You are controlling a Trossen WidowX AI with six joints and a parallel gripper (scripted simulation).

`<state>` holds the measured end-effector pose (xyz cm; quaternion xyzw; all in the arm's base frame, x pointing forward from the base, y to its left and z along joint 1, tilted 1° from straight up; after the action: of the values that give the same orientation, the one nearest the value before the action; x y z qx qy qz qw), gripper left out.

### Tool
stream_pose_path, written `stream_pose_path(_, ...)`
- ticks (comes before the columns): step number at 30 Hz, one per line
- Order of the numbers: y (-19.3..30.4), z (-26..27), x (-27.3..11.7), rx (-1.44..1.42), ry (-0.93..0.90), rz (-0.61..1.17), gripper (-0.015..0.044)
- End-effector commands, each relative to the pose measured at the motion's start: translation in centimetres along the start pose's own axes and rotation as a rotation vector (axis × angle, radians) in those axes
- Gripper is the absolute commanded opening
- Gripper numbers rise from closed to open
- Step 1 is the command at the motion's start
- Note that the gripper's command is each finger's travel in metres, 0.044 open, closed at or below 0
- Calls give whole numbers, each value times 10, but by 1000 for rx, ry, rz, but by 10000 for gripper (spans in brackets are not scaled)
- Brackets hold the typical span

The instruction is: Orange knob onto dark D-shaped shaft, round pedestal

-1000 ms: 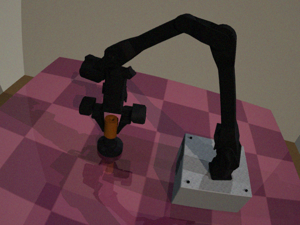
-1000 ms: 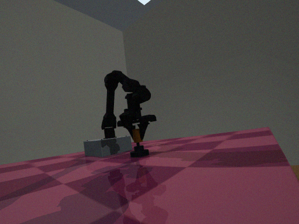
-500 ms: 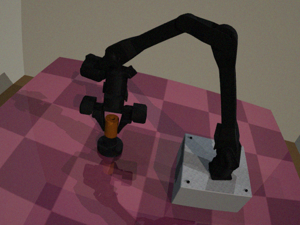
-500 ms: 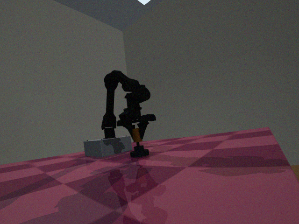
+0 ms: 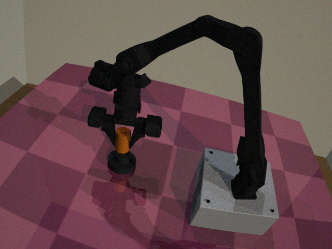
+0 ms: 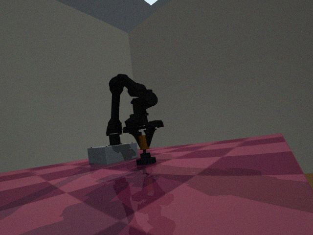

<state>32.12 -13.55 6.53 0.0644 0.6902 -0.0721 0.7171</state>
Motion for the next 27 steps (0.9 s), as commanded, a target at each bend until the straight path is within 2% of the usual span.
stream_pose_path(1,1,-1,1,5,1,1,0)
stream_pose_path(10,1,-5,-5,5,1,0,0)
stream_pose_path(17,0,-4,-6,204,1,0,0)
stream_pose_path(27,-1,0,-2,214,1,0,0)
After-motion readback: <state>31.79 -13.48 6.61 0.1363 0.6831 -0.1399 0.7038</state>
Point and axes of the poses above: the point midway between the two fingers, 35 mm back from their tips, its own x axis out along the fingers, its own z axis across the jaws, y = z × x, the point moved 4 cm from there along -x, back along the fingers, and after that the axes turned 10 degrees about x, right-handed, at the moved point
